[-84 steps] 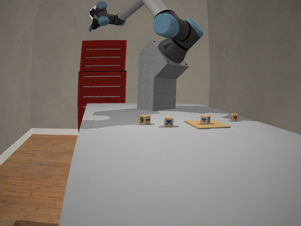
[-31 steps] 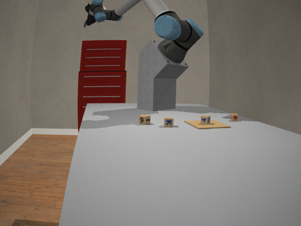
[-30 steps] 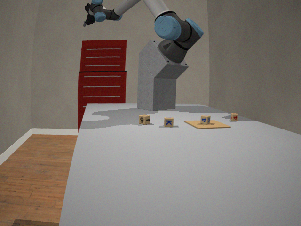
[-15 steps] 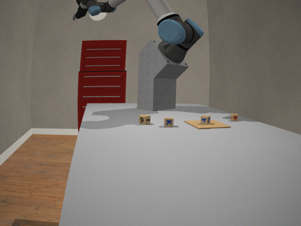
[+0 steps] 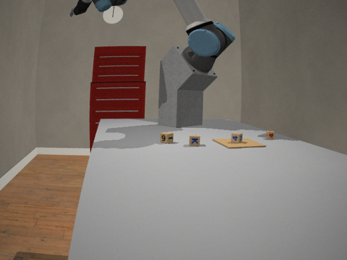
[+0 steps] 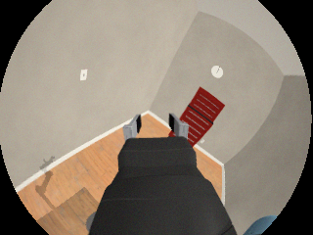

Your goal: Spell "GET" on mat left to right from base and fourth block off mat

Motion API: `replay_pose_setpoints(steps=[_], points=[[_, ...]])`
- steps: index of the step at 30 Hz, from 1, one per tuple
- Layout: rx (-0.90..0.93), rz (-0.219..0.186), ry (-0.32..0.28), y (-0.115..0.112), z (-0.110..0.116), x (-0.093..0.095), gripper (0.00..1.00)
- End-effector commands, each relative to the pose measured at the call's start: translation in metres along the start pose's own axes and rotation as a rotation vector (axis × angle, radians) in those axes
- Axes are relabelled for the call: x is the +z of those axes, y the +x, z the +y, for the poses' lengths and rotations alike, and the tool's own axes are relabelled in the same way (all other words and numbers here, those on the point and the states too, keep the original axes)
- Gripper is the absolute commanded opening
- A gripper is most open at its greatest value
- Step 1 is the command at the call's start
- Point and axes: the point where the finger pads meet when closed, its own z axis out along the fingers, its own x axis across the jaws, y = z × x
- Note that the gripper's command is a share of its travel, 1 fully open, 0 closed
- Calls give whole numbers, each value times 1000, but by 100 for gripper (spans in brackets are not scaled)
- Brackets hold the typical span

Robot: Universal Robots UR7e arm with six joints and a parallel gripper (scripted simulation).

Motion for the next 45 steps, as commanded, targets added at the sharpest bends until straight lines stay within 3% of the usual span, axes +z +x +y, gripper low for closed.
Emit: replay_pose_setpoints(steps=[1, 4, 16, 18, 20, 33, 35, 37, 45], points=[[26, -41, 24, -48, 0, -44, 100], [41, -79, 44, -91, 5, -84, 100], [76, -177, 74, -188, 36, -183, 100], [76, -177, 74, -188, 36, -183, 100], [87, -211, 79, -217, 52, -216, 100], [121, -327, 75, -300, 124, -325, 100], [121, -327, 75, -300, 124, -325, 100], [131, -363, 68, -321, 151, -359, 100], [148, -431, 45, -354, 211, -421, 100]])
